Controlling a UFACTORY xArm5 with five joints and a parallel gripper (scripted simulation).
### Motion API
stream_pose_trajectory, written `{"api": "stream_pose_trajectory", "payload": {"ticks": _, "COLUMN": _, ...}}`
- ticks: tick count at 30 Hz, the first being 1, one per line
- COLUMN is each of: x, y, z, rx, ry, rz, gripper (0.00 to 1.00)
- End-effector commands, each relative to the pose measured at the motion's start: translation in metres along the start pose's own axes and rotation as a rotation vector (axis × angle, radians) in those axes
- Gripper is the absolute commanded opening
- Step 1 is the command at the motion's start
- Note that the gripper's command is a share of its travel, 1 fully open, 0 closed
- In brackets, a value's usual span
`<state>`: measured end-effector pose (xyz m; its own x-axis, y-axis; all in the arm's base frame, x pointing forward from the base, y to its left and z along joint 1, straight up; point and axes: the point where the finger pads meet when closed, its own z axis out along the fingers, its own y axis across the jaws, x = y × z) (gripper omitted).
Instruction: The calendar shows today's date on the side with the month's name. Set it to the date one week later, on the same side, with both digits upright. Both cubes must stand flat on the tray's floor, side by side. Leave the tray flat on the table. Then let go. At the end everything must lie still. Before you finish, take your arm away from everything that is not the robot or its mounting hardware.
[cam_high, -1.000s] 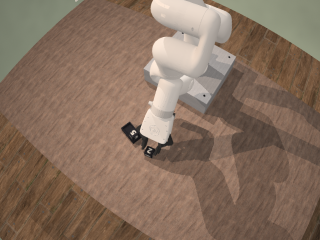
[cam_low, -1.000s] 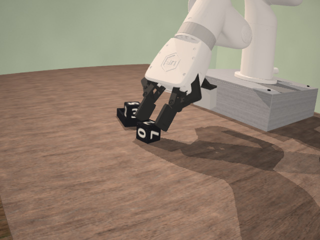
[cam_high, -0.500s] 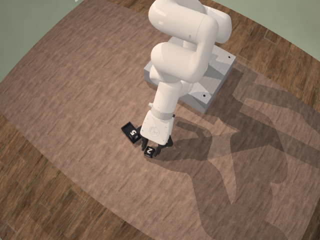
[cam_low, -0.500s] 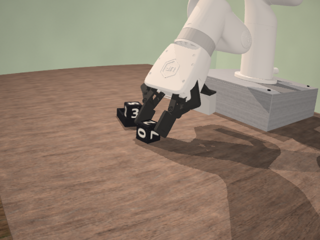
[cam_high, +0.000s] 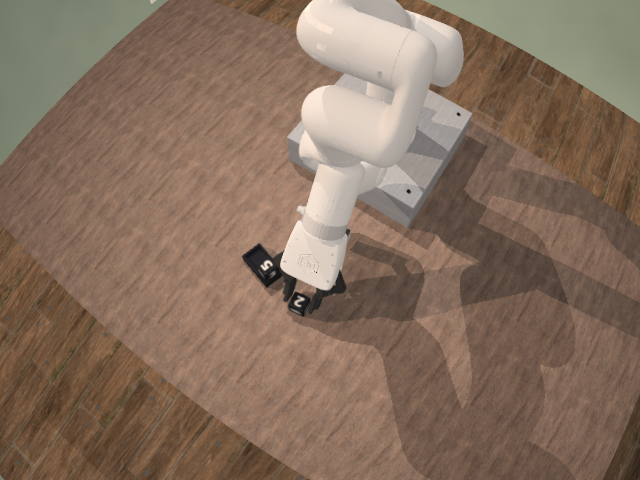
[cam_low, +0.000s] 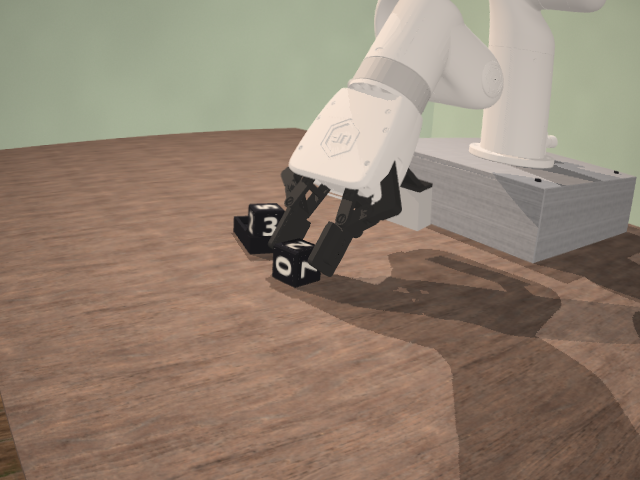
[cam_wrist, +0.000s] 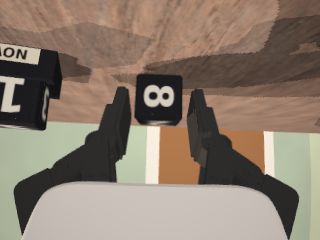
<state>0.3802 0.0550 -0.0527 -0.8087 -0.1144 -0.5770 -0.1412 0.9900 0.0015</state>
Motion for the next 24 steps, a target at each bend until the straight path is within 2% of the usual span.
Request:
{"api": "stream_pose_trajectory", "payload": {"ticks": 1, "x": -0.0008, "y": 0.0000, "z": -0.0002, "rx": 0.000, "ry": -0.002, "rz": 0.000, "gripper": 0.49}}
{"api": "stream_pose_trajectory", "payload": {"ticks": 22, "x": -0.0008, "y": 0.0000, "z": -0.0002, "rx": 0.000, "ry": -0.002, "rz": 0.000, "gripper": 0.49}}
{"api": "stream_pose_trajectory", "payload": {"ticks": 23, "x": -0.0008, "y": 0.0000, "z": -0.0002, "rx": 0.000, "ry": -0.002, "rz": 0.000, "gripper": 0.29}}
{"api": "stream_pose_trajectory", "payload": {"ticks": 24, "x": -0.0008, "y": 0.0000, "z": -0.0002, "rx": 0.000, "ry": -0.002, "rz": 0.000, "gripper": 0.29}}
